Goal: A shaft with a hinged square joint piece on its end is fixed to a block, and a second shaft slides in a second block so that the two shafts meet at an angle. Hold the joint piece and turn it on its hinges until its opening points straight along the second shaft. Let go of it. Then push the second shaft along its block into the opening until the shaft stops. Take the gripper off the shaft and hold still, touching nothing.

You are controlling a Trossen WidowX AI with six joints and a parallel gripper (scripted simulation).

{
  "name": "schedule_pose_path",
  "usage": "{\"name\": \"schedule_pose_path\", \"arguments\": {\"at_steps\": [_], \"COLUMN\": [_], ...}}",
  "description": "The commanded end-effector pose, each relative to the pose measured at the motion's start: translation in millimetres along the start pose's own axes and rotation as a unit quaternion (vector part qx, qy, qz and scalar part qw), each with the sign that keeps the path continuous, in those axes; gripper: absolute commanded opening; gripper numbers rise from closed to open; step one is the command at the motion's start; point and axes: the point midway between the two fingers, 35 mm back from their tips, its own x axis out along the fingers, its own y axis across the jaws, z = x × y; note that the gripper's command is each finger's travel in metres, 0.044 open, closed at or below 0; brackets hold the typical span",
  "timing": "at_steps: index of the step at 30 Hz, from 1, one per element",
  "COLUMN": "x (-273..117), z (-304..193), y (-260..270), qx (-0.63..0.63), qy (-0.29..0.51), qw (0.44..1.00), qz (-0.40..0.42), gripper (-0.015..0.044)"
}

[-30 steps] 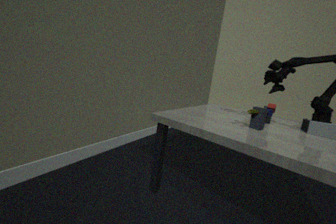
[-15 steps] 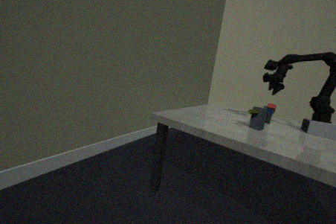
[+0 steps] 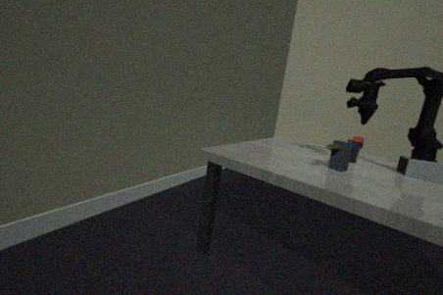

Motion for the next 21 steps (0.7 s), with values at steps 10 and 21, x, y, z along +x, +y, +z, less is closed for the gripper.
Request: {"name": "schedule_pose_path", "arguments": {"at_steps": [10,21], "x": [2.2,6.3], "z": [0.2,0.3], "y": [-0.8,-0.8], "qx": [-0.12,-0.278], "qy": [0.003,0.004], "qw": [0.993,0.961], "qz": [-0.01,-0.009], "gripper": [0.044,0.044]}}
